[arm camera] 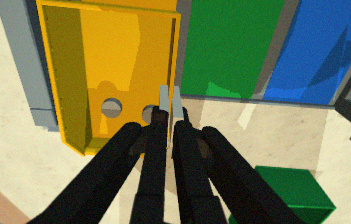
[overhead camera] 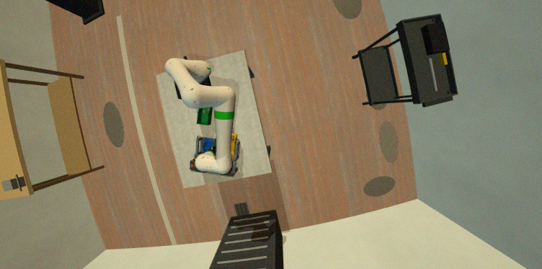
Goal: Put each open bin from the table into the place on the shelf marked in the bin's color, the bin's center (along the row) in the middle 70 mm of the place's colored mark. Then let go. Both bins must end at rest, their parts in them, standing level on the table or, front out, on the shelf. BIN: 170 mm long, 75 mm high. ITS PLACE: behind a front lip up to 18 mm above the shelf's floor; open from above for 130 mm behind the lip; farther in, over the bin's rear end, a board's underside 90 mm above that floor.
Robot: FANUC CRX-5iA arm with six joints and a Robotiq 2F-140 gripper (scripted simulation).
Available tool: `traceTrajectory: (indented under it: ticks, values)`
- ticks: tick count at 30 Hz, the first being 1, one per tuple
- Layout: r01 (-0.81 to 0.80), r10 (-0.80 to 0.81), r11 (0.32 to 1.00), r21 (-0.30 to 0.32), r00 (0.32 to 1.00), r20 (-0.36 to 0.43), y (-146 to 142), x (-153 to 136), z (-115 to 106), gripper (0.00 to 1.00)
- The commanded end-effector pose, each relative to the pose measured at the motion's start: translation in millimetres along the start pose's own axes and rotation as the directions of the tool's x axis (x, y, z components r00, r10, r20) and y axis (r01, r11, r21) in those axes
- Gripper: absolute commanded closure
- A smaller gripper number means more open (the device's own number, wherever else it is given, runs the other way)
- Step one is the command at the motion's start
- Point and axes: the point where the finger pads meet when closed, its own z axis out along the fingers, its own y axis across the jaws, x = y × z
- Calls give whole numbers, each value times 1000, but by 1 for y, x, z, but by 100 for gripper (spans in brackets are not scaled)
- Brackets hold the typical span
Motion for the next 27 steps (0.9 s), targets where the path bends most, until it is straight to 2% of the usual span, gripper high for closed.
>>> traceTrajectory:
  ticks: [1,27]
  values:
    - [0,0,1000,0,1000,-1,0,0,0,100]
    - [0,0,1000,0,1000,-9,0,10,-1,100]
